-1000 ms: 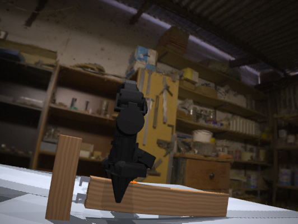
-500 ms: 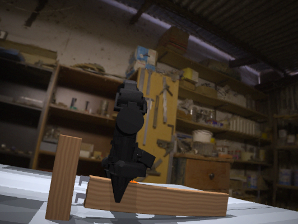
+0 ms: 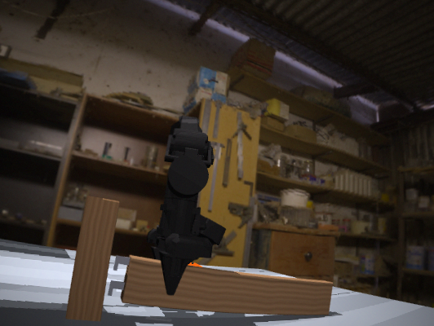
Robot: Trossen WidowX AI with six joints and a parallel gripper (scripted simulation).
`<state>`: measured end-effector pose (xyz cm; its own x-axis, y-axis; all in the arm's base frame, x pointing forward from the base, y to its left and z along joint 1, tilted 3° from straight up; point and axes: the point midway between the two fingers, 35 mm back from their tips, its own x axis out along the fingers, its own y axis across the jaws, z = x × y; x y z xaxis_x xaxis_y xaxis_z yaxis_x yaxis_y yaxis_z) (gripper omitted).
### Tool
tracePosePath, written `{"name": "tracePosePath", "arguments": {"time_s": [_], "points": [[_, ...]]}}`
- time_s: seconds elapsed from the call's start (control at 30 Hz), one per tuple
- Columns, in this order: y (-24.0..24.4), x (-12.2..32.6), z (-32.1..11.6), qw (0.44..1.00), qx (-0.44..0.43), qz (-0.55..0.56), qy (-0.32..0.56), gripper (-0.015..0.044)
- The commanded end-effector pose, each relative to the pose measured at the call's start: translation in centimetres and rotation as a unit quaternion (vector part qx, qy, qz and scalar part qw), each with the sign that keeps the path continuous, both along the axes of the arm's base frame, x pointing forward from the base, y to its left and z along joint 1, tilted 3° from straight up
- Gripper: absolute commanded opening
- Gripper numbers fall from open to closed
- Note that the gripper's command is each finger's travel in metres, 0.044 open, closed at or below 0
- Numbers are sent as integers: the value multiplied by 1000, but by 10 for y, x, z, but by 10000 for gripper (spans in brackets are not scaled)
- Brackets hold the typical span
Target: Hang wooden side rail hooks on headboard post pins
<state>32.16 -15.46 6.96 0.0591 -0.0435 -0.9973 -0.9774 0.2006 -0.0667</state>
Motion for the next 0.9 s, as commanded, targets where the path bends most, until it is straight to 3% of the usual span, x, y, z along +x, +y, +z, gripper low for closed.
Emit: {"name": "tracePosePath", "arguments": {"time_s": [0.0,0.87], "points": [[-3,1,2,1000,-3,1,-3,0],[-6,1,2,1000,-3,1,-3,0]]}}
